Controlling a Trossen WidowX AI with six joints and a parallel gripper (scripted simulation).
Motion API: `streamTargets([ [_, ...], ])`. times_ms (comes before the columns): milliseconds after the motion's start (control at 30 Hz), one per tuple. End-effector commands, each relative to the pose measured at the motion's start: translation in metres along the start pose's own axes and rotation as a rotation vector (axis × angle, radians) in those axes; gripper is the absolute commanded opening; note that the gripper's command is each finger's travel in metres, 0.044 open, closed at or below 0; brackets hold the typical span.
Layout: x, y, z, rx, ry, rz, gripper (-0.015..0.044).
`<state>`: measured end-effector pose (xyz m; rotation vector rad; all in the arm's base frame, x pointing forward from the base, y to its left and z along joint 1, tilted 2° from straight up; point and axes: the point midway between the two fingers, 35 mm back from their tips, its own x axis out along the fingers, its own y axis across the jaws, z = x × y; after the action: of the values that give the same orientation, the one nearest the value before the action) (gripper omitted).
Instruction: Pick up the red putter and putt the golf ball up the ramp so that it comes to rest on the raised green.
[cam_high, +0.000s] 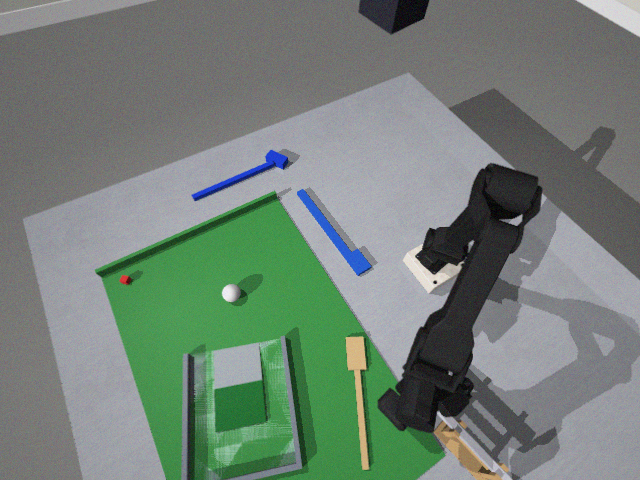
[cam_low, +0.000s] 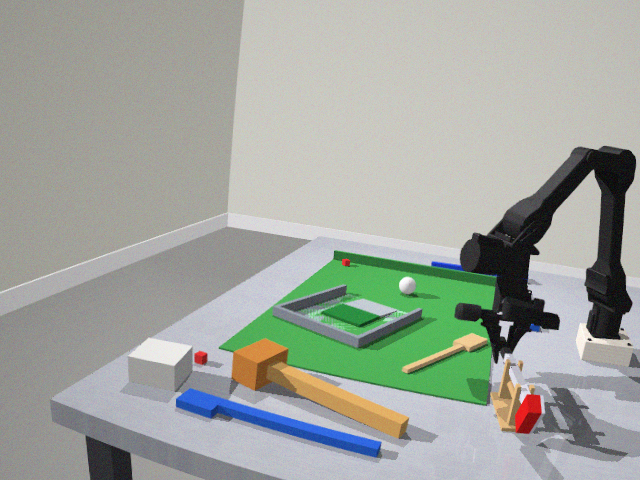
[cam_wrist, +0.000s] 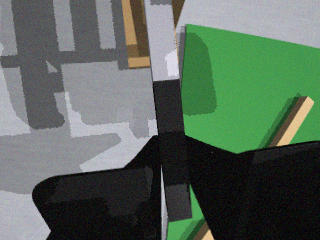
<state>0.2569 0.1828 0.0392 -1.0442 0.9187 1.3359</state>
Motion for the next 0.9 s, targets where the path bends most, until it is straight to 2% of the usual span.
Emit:
streamTargets([
  [0, 0.000, 0.000, 0.000, 0.000, 0.000, -0.001, 0.0000],
  [233, -0.009, -0.002, 0.003, 0.000, 0.000, -0.001, 0.0000],
  [733, -0.093, -0.001, 0.026, 0.000, 0.000, 0.000, 0.0000],
  [867, -0.097, 0.000, 0.027, 0.000, 0.000, 0.000, 0.0000],
])
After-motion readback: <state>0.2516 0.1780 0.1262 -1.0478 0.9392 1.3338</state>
